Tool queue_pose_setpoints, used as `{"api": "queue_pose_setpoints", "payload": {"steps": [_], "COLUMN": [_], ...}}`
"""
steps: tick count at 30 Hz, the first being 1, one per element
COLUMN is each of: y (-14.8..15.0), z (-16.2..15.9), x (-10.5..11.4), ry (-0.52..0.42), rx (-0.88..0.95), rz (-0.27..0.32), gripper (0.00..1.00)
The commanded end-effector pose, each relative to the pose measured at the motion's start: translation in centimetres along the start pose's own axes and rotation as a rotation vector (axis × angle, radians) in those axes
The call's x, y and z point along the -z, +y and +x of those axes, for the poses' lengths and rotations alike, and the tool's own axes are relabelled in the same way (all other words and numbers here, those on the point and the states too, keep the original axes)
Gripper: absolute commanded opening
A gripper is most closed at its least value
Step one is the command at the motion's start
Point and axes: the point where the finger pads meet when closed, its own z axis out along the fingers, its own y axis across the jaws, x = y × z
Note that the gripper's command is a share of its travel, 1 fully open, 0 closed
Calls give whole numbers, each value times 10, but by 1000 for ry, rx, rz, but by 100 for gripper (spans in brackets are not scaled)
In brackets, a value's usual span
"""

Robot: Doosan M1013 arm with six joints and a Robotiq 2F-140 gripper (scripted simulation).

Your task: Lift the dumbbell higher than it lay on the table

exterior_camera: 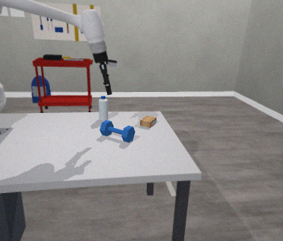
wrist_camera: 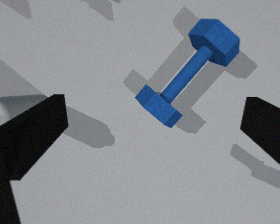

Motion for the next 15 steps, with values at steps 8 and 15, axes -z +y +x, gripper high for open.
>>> {"api": "queue_pose_setpoints", "payload": {"steps": [8, 15], "y": [45, 53], "z": [-47, -22], "x": [31, -27], "ry": [-218, -214], "rx": [-126, -317], "rz": [-51, -72], "gripper": [100, 100]}}
